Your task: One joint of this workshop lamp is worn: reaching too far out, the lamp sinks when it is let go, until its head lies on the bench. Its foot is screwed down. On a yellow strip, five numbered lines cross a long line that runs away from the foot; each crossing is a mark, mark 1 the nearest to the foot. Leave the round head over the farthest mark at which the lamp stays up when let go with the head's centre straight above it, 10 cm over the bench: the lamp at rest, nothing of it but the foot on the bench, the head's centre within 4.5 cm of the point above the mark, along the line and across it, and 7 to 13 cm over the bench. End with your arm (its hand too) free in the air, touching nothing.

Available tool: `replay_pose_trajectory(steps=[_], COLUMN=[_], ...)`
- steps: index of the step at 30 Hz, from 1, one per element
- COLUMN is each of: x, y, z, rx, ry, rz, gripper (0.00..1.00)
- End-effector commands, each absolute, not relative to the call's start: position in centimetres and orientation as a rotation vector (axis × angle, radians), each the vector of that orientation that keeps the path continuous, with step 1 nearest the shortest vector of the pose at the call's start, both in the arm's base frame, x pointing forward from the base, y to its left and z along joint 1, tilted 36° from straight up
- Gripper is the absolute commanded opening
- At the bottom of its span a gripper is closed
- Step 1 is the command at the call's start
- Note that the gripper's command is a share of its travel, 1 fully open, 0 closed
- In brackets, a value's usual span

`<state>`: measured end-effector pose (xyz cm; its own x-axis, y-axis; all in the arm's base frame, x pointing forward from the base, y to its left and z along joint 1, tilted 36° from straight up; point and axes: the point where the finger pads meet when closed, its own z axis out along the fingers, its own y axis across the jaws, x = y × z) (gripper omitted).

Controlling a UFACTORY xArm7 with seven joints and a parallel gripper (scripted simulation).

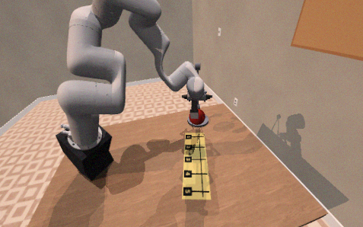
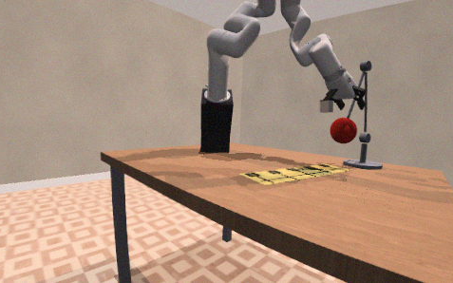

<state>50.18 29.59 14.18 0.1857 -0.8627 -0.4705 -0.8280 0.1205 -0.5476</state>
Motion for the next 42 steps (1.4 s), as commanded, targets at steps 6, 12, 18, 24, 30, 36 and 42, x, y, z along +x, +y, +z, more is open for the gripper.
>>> replay_pose_trajectory(steps=[6, 12, 18, 24, 30, 36, 42], x=[50.3, 50.2, 50.2, 50.2, 50.2, 50.3, 50.5], y=[29.8, 29.7, 29.7, 29.7, 29.7, 29.3, 28.1], z=[14.3, 14.3, 14.3, 14.3, 14.3, 14.2, 14.0], rx=[-1.683, -1.683, -1.683, -1.683, -1.683, -1.688, -1.703], ry=[1.616, 1.616, 1.616, 1.616, 1.616, 1.614, 1.61], rz=[-0.056, -0.056, -0.056, -0.056, -0.057, -0.055, -0.051], gripper=[0.0, 0.0, 0.0, 0.0, 0.0, 0.0, 0.0])
